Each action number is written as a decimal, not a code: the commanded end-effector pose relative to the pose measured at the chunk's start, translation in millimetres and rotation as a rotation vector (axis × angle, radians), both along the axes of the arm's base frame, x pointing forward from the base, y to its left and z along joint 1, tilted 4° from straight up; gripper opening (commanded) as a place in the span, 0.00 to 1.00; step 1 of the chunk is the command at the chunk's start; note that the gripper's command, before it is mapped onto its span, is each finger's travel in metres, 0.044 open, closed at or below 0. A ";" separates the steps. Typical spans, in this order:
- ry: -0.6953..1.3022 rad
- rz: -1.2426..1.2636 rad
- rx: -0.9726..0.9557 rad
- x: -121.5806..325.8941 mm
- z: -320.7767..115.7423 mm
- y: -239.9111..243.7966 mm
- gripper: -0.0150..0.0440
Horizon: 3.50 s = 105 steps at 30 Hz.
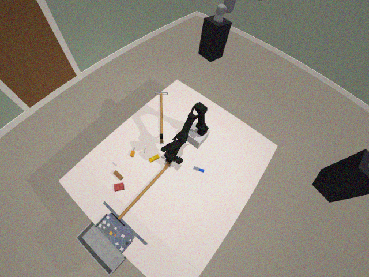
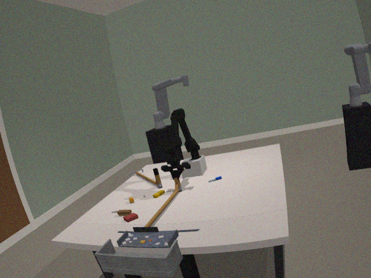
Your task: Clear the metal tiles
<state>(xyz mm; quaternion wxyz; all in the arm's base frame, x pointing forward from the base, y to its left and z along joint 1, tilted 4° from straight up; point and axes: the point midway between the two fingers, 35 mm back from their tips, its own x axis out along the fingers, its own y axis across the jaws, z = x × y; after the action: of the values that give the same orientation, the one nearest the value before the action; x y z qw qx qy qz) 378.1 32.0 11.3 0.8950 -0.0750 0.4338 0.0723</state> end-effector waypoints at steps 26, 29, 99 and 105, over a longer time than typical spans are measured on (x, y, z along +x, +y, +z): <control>-0.019 -0.003 0.002 50.9 6.1 -0.9 0.25; -0.020 -0.003 0.003 55.7 6.6 -0.1 0.25; -0.013 0.002 0.002 144.3 6.3 16.9 0.25; -0.013 0.002 0.002 144.3 6.3 16.9 0.25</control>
<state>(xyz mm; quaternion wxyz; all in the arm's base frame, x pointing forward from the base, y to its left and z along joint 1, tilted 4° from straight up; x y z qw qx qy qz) 523.3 49.1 18.1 0.8980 -0.0751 0.4273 0.0733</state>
